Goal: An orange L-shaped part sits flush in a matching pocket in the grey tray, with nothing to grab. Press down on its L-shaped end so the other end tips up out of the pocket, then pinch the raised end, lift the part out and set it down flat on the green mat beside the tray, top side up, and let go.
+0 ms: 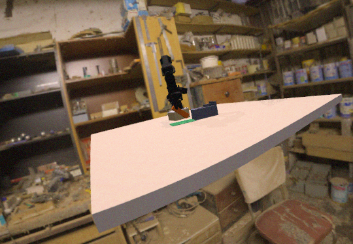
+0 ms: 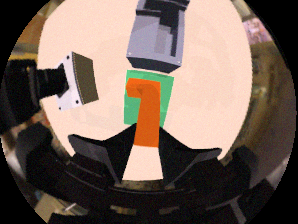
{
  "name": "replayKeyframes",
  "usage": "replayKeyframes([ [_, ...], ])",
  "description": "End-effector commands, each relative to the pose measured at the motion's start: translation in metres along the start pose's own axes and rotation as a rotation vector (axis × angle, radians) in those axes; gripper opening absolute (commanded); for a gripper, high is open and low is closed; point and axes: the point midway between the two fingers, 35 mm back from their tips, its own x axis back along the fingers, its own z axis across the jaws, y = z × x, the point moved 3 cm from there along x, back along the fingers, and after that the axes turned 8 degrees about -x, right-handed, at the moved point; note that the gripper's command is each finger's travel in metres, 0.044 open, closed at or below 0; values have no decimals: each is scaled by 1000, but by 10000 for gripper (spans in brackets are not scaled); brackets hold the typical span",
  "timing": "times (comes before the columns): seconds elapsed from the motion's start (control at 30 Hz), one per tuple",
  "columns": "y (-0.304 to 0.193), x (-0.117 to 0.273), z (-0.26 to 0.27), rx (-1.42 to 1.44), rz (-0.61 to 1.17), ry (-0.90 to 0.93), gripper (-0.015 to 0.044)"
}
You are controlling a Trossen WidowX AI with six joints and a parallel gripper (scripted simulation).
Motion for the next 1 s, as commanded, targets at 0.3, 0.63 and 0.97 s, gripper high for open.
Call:
replayKeyframes([
  [0.3, 0, -17, 2, 3, 0, 10, 0],
  [0.63, 0, -17, 2, 3, 0, 10, 0],
  [0.97, 0, -17, 2, 0, -1, 9, 105],
])
